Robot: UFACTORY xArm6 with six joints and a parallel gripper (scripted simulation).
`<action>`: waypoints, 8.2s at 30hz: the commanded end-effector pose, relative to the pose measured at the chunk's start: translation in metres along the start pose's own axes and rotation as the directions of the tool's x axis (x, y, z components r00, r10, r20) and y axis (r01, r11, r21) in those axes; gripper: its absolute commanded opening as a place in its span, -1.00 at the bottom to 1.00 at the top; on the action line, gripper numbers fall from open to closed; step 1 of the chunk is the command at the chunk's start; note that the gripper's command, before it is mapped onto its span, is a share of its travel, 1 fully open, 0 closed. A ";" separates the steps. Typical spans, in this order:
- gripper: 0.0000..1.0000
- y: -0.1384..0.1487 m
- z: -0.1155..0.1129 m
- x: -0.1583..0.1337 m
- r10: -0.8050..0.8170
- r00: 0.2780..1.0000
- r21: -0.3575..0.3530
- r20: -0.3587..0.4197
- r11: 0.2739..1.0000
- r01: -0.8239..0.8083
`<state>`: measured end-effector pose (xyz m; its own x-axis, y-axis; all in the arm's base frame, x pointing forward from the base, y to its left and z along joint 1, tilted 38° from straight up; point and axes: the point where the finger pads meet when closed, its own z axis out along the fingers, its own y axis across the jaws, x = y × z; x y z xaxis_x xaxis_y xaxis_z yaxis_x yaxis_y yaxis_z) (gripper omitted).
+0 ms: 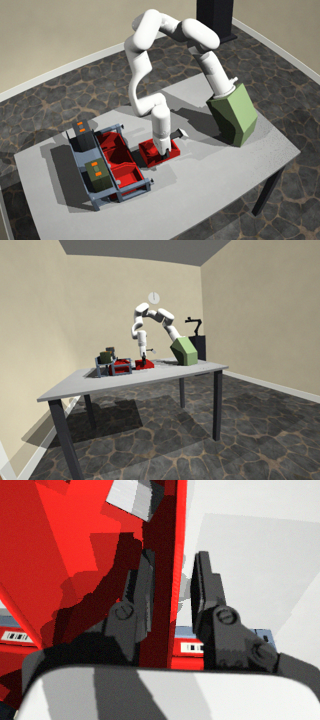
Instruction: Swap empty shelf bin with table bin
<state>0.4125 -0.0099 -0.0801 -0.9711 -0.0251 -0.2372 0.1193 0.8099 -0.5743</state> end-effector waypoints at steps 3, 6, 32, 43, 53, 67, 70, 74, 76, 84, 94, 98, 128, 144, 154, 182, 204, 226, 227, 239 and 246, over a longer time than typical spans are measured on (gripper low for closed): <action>-0.49 0.000 -0.001 -0.001 0.000 1.000 -0.001 0.002 1.000 0.000; -0.49 0.000 -0.001 -0.001 0.000 1.000 -0.001 0.002 1.000 0.000; -0.49 0.000 -0.002 -0.001 0.000 1.000 -0.001 0.002 1.000 0.000; -0.49 0.000 -0.008 -0.001 0.000 1.000 -0.001 0.002 1.000 0.000; -0.49 0.000 -0.016 -0.001 0.000 1.000 -0.001 0.002 1.000 0.000; -0.49 0.000 -0.036 -0.001 0.000 1.000 -0.001 0.002 1.000 0.000; -0.49 0.000 -0.040 -0.001 0.000 1.000 -0.001 0.002 1.000 0.000; -0.49 0.000 -0.047 -0.001 0.000 1.000 -0.001 0.002 1.000 0.000; -0.49 0.000 -0.051 -0.001 0.000 1.000 -0.001 0.002 1.000 0.000; -0.49 0.000 -0.064 -0.001 0.000 1.000 -0.001 0.002 1.000 0.000; -0.49 0.000 -0.079 -0.001 0.000 1.000 -0.001 0.002 1.000 0.000; -0.49 0.000 -0.084 -0.001 0.000 1.000 -0.001 0.002 1.000 0.000; -0.49 0.000 -0.101 -0.001 0.000 1.000 -0.001 0.002 1.000 0.000; -1.00 0.000 -0.101 -0.001 0.000 1.000 -0.001 0.002 1.000 0.000; -1.00 0.000 -0.101 -0.001 0.000 1.000 -0.001 0.002 1.000 0.000; -1.00 -0.170 -0.074 -0.133 0.963 0.268 0.003 -0.012 0.268 -0.963; 0.89 -0.180 -0.073 -0.137 1.000 0.000 -0.002 -0.001 0.000 -1.000; 0.89 -0.180 -0.073 -0.137 1.000 0.000 -0.002 -0.001 0.000 -1.000; 0.89 -0.180 -0.073 -0.137 1.000 0.000 -0.002 -0.001 0.000 -1.000; 0.89 -0.180 -0.068 -0.137 1.000 0.000 -0.002 -0.001 0.000 -1.000; 0.89 -0.180 -0.059 -0.137 1.000 0.000 -0.002 -0.001 0.000 -1.000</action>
<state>0.5095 -0.1148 0.1047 0.1181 0.8104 -0.5739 0.9715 0.0253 0.2357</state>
